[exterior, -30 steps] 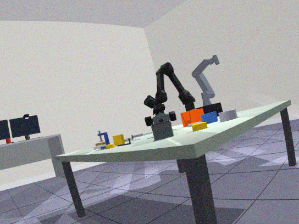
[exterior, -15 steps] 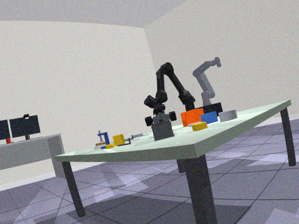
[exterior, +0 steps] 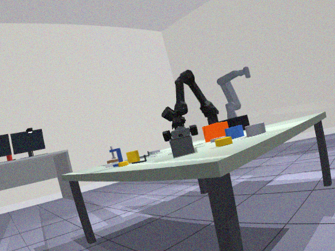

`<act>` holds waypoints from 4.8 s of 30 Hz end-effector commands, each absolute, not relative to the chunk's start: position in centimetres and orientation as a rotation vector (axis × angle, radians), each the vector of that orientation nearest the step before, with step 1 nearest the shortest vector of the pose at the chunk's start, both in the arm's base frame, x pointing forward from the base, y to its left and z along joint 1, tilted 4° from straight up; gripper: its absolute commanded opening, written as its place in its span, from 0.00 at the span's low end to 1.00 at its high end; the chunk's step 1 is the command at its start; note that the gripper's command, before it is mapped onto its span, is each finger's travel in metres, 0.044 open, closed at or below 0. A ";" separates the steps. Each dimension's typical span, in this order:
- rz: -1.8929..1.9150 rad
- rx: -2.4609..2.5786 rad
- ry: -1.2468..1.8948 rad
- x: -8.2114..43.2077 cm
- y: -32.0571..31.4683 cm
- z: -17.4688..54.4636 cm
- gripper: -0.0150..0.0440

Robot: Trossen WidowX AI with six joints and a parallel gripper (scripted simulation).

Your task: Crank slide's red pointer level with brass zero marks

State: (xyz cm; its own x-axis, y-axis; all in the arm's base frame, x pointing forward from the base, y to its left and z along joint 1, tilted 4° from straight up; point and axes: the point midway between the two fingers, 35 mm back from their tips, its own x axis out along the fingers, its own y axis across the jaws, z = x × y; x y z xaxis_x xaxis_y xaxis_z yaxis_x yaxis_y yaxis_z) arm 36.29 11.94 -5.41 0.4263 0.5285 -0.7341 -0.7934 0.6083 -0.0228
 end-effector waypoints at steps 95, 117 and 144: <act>0.877 -0.387 0.767 33.4 14.4 -2.1 0.25; 0.877 -0.387 0.767 33.4 14.3 -2.1 0.25; 0.877 -0.387 0.767 33.4 14.3 -2.1 0.25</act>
State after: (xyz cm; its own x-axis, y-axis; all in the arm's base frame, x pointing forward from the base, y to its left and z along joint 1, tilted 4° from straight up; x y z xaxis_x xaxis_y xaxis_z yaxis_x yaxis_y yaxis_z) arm 33.39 14.35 -2.21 0.4020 0.5390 -0.7402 -0.8020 0.5973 -0.0007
